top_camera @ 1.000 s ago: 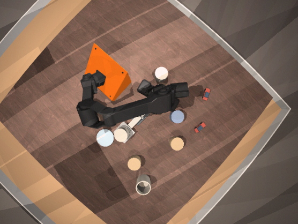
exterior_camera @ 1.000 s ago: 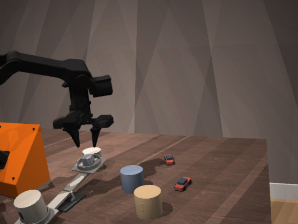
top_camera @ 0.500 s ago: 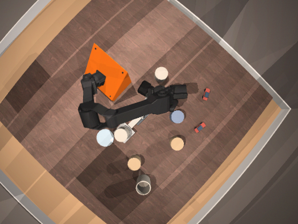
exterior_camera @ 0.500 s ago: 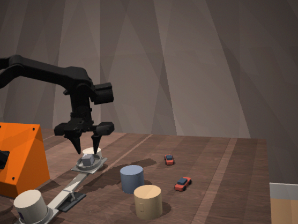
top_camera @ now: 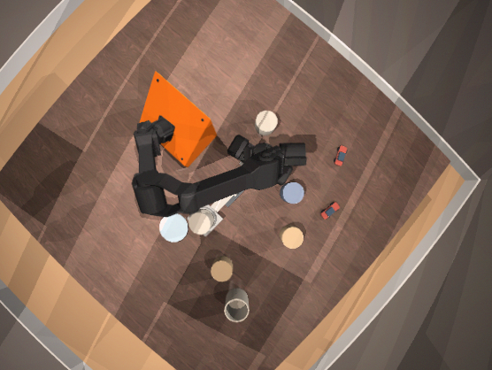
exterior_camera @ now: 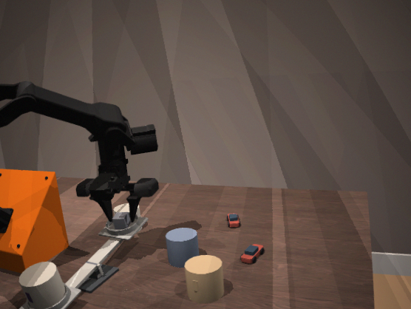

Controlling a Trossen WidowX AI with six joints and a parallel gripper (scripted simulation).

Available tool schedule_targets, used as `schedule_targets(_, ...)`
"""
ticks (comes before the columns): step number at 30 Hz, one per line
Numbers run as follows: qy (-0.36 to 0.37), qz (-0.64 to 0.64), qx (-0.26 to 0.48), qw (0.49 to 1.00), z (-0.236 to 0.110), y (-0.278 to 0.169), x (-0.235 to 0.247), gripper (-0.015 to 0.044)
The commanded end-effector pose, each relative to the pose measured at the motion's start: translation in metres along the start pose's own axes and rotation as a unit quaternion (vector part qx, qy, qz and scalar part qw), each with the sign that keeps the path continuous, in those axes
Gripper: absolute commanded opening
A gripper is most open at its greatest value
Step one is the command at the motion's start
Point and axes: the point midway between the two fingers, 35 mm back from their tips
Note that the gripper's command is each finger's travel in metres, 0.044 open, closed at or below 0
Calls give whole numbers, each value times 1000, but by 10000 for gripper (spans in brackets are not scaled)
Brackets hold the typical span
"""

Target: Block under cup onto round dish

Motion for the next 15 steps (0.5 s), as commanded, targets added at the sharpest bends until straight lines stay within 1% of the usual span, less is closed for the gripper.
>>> schedule_targets(1,2,-1,-2,1000,4,1,0,208)
schedule_targets(4,2,-1,-2,1000,4,1,0,129)
schedule_targets(11,2,-1,-2,1000,4,1,0,82)
schedule_targets(14,1,-2,-2,1000,2,0,0,3)
schedule_targets(15,1,-3,-1,1000,0,0,1,0)
Point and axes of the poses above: the point midway between the two fingers, 35 mm back from their tips, its own z axis out along the fingers, its own x axis across the jaws, y = z × x, and after that the axes turned 14 degrees about z, right-handed
